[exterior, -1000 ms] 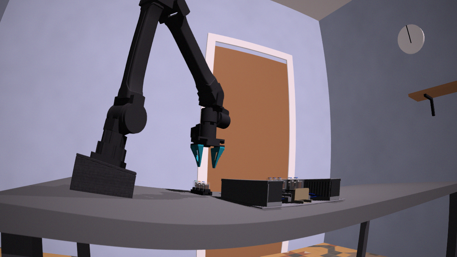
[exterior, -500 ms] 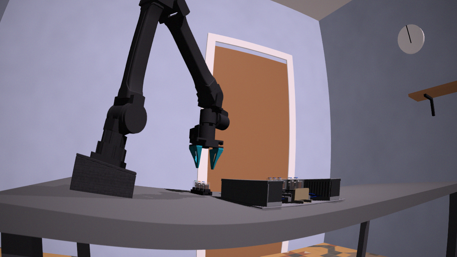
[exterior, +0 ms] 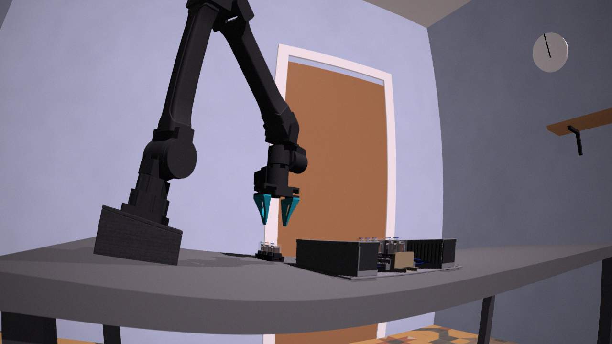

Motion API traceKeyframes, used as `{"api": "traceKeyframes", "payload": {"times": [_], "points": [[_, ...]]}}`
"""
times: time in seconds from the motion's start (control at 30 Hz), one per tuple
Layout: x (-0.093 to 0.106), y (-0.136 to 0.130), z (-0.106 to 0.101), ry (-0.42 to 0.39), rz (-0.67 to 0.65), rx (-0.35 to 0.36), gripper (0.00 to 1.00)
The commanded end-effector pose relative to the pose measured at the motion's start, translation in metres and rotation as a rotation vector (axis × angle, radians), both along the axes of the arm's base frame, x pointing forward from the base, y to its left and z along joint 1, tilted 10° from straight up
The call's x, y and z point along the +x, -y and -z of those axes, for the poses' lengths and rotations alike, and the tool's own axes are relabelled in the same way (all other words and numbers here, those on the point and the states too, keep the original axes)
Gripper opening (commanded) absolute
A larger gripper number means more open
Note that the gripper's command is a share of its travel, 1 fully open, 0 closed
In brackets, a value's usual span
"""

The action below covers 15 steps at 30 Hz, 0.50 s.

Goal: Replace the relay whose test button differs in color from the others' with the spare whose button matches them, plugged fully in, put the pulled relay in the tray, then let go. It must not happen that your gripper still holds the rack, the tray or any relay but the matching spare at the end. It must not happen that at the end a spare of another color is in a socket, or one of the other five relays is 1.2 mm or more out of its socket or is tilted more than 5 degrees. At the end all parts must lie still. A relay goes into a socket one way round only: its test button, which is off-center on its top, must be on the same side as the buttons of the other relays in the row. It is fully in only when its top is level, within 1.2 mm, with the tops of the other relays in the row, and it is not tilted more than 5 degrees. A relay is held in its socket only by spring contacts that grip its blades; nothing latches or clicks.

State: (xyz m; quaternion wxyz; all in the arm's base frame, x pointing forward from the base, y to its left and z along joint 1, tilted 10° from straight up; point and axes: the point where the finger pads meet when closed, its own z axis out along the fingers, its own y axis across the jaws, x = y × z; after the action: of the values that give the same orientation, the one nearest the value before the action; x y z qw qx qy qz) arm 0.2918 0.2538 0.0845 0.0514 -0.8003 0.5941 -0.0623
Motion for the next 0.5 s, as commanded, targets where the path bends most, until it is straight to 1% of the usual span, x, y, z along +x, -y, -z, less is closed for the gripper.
{"api": "traceKeyframes", "payload": {"times": [0.0, 0.47], "points": [[0.0134, -0.0218, -0.0304, 0.059, -0.006, 0.066, 0.59], [0.0082, -0.0162, -0.0220, 0.044, -0.005, 0.052, 0.59]]}}
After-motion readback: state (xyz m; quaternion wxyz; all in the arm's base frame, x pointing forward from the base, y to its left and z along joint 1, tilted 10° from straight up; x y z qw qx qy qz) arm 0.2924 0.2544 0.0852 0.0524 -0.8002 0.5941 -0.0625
